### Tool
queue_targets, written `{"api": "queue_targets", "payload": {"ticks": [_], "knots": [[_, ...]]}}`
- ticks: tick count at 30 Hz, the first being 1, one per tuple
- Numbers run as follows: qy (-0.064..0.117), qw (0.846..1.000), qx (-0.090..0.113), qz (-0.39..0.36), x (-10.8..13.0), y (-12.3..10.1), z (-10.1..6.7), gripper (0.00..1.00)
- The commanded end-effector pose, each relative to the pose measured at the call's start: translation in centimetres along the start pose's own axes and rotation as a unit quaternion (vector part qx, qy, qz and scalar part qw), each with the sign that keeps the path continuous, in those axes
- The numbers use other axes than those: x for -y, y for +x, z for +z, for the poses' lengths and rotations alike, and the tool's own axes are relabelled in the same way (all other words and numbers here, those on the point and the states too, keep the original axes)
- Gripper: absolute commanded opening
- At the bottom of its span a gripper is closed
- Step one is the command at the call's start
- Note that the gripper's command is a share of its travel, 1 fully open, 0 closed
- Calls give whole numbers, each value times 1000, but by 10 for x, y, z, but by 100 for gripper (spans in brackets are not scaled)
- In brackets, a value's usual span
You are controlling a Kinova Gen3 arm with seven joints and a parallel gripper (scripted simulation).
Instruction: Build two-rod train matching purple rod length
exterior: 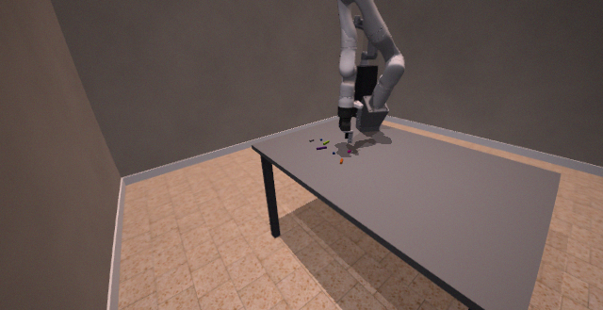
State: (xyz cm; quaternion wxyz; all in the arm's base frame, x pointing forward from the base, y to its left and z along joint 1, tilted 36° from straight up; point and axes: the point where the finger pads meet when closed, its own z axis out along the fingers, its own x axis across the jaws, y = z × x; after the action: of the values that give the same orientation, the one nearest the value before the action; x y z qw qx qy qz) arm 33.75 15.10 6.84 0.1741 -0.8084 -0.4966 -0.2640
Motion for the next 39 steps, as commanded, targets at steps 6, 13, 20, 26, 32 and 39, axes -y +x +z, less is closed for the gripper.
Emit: {"api": "queue_targets", "payload": {"ticks": [6, 13, 20, 26, 32, 39], "knots": [[-6, 978, 1, 209, -12, 21, 5, 100], [-7, 931, 1, 364, -21, 35, 8, 100], [-4, 832, 3, 555, -33, 50, 12, 100], [-2, 768, 5, 641, -38, 56, 14, 100], [2, 679, 10, 734, -43, 63, 16, 100], [5, 607, 14, 795, -46, 67, 18, 100]]}}
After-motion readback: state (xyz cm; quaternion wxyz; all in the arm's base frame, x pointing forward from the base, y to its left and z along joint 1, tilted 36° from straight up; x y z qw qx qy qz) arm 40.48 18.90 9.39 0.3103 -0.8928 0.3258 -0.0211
